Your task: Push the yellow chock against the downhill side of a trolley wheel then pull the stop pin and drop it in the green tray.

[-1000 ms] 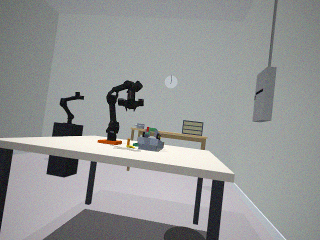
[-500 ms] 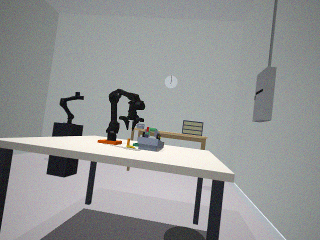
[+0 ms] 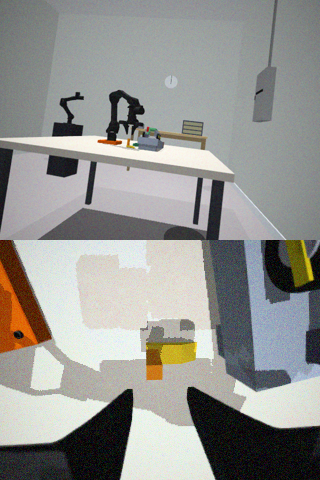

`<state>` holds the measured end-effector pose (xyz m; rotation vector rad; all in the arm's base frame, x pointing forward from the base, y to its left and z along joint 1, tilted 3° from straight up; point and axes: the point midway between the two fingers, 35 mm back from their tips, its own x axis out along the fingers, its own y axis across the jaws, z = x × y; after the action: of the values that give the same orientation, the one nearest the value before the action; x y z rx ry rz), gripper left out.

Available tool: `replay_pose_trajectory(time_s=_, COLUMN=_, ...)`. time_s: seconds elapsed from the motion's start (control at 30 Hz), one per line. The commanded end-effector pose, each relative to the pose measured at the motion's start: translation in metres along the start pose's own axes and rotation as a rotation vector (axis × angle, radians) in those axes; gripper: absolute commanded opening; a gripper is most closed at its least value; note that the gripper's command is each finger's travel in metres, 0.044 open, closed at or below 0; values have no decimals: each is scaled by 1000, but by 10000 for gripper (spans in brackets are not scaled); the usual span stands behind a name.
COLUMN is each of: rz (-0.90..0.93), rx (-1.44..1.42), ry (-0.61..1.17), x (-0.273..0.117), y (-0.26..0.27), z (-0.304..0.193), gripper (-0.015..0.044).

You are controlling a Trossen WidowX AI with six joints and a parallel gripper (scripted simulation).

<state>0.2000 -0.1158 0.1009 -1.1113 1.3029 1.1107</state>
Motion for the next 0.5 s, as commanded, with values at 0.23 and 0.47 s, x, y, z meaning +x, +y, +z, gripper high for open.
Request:
replay_pose_trajectory(time_s=0.23, rz=6, rx=4, ry=-9, x=17, y=2, z=3, gripper=190)
replay_pose_trajectory(time_s=0.47, rz=6, rx=4, ry=-9, x=28, y=2, z=2, gripper=190)
